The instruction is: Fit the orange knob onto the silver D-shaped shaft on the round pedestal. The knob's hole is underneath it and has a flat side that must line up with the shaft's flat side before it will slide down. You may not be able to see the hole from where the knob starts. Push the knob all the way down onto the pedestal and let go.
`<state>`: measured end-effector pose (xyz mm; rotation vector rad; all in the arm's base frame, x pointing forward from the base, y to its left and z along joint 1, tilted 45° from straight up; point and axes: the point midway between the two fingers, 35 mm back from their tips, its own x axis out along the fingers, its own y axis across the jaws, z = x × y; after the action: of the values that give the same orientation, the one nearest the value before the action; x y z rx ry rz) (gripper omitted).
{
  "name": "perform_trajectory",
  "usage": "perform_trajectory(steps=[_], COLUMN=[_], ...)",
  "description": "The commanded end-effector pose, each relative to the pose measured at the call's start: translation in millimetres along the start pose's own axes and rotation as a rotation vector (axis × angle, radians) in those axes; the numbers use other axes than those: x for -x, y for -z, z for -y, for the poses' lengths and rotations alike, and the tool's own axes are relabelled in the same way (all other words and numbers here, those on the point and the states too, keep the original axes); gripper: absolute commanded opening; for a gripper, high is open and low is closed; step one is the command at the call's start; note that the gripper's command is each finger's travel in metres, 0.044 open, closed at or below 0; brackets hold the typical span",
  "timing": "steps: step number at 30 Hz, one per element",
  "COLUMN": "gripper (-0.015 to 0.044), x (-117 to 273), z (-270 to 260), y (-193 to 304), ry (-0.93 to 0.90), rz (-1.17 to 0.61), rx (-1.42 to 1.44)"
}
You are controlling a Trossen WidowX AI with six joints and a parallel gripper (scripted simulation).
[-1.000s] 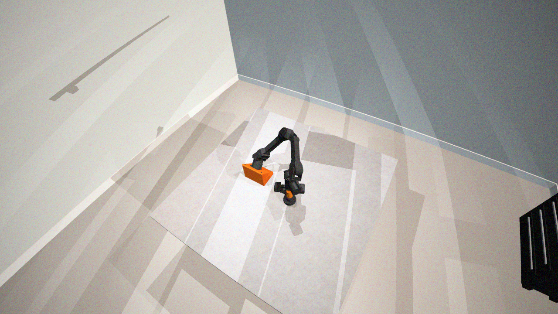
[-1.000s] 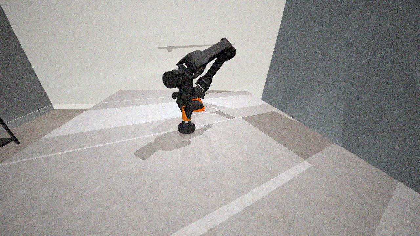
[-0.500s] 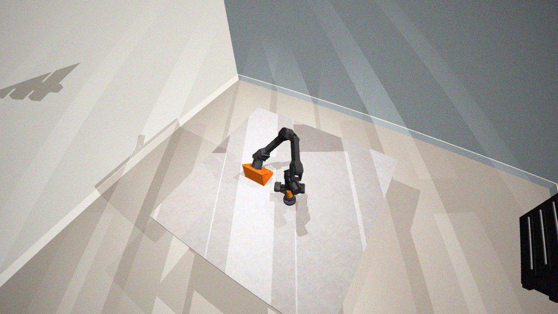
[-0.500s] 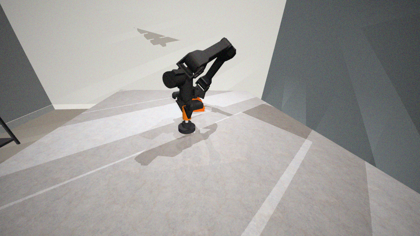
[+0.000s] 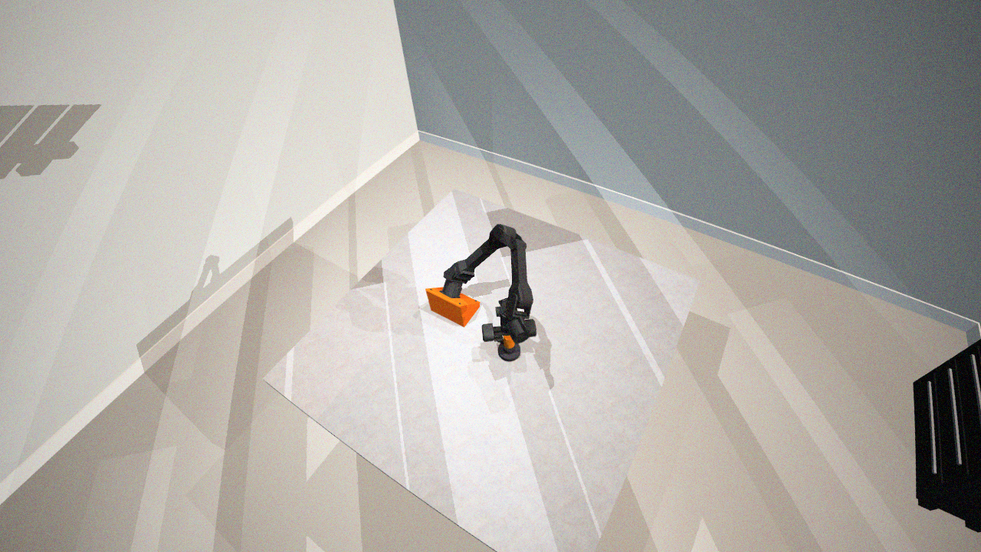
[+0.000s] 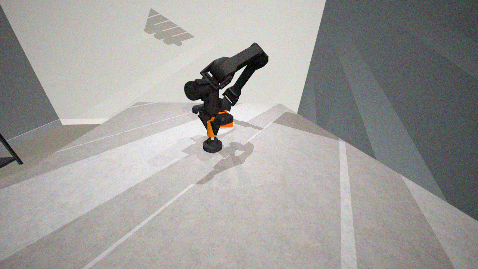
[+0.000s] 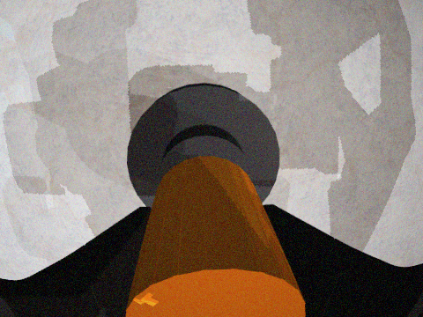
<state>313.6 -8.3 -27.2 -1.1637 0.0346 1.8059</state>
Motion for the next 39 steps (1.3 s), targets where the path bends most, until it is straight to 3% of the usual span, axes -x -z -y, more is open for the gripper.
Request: perform_trajectory(steps=[1,34,39], gripper=[0.0,0.0,0.0], x=[-0.1,2.8,3.2], z=[-0.1,-2.3,-2.1], y=[-1.0,-0.9,-0.6], ry=[0.003,0.003,0.003], rz=[-0.002,-0.002,-0.001], rx=[0.009,0.009,-0.12])
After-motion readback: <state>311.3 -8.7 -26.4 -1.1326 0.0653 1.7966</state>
